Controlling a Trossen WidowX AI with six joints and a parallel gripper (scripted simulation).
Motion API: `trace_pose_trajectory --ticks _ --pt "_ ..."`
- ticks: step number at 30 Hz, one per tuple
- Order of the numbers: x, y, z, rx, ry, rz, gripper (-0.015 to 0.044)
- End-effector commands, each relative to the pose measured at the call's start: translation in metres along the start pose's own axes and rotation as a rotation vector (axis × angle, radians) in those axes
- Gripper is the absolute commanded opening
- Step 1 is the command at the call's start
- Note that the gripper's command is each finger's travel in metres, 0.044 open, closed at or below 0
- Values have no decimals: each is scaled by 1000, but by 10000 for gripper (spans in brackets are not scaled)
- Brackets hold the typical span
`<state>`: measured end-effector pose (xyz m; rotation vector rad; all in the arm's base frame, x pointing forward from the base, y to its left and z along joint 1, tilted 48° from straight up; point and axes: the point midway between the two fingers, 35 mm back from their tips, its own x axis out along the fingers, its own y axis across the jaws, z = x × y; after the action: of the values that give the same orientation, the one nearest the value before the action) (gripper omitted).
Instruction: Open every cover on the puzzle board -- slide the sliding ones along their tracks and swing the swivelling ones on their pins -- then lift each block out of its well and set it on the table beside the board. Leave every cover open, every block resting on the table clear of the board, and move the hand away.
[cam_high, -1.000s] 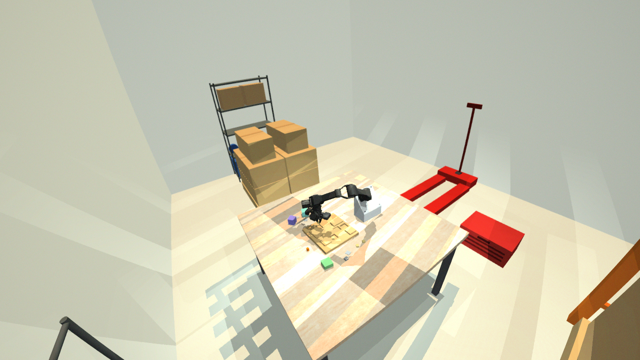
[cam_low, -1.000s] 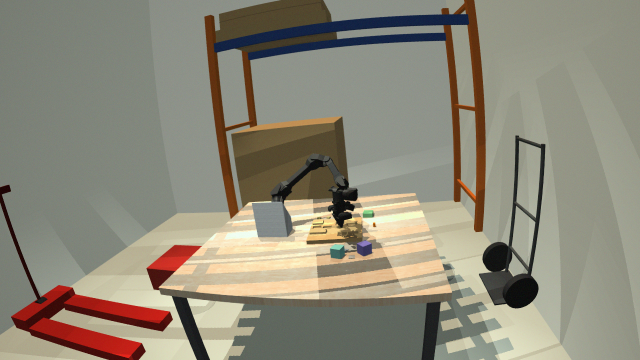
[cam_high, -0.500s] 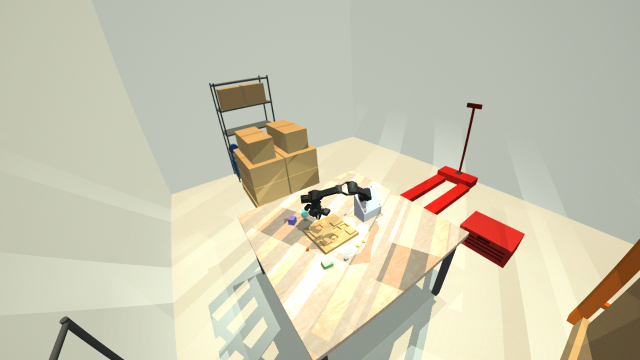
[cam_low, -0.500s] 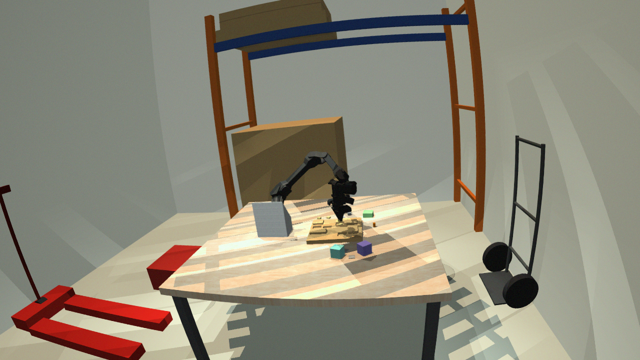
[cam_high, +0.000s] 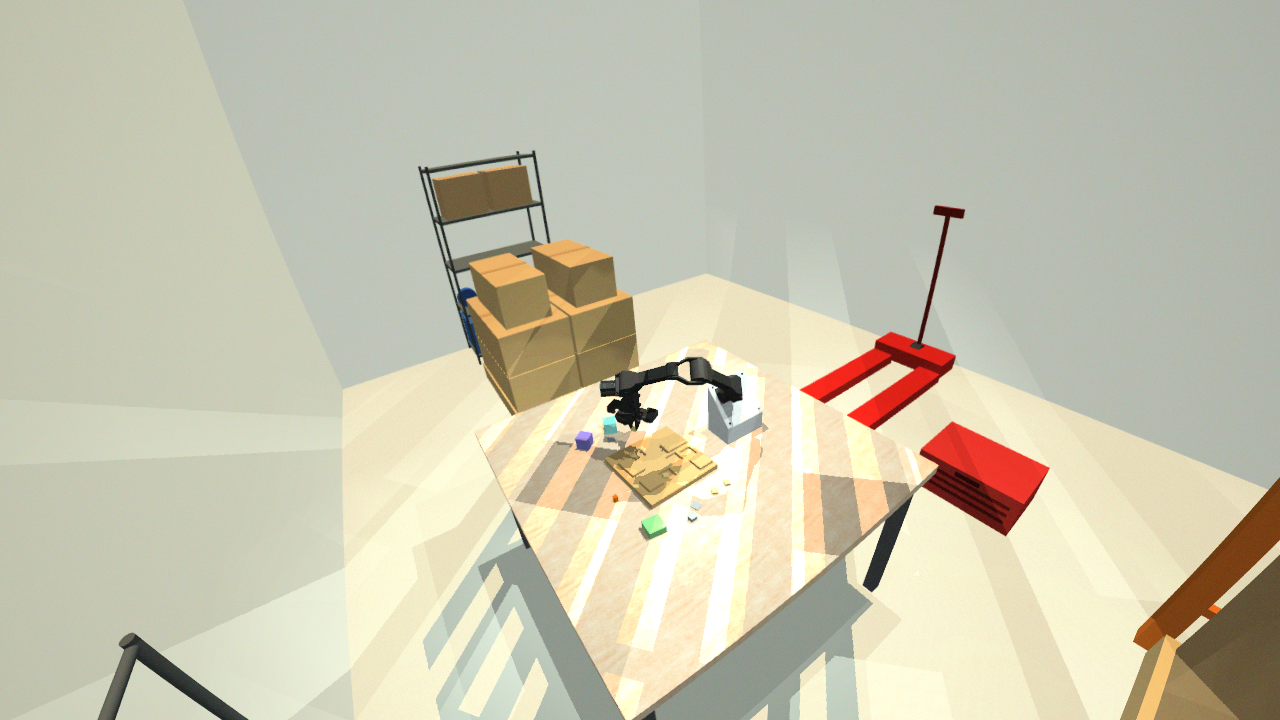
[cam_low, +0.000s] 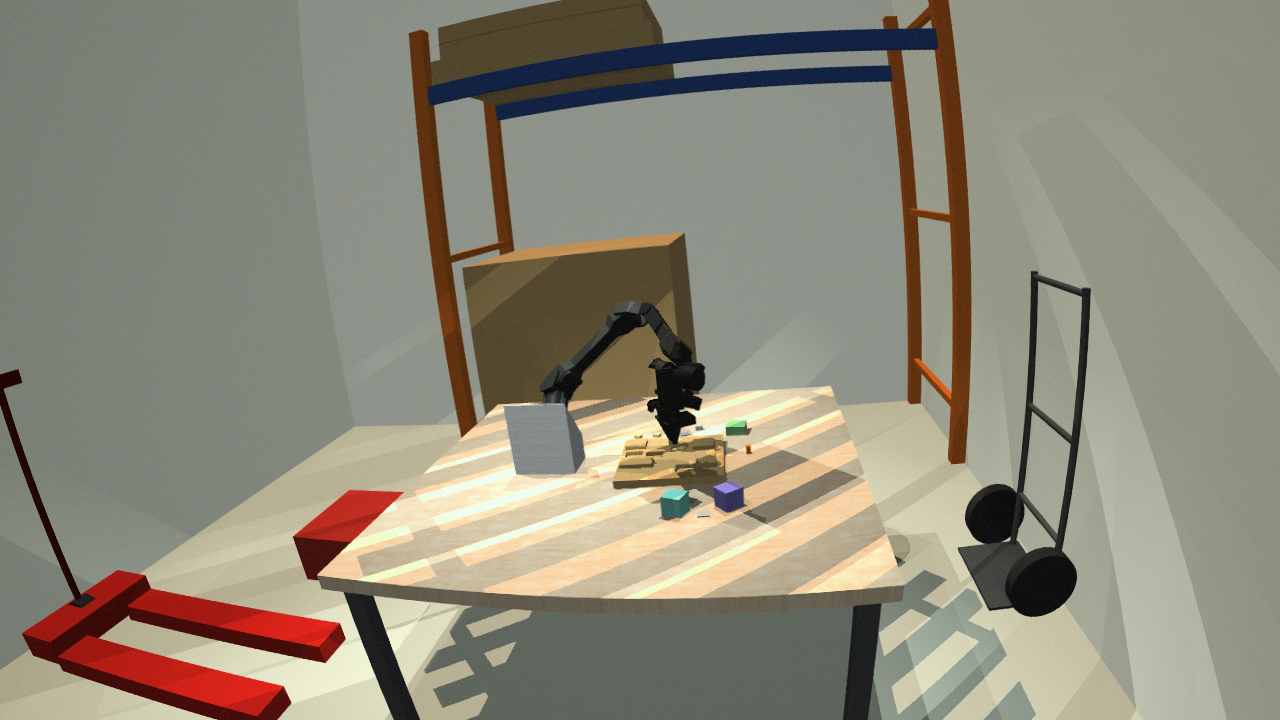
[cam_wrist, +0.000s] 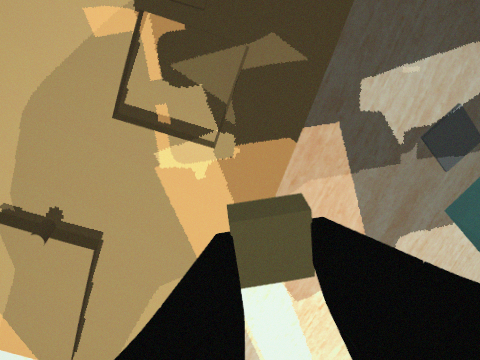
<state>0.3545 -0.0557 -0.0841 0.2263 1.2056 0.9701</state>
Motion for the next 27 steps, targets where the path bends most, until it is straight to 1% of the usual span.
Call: trace_pose_trajectory --ticks 1,27 --pt "-3 -11 -14 -2 2 -9 80" --pt "-2 -52 -107 -3 3 -6 80"
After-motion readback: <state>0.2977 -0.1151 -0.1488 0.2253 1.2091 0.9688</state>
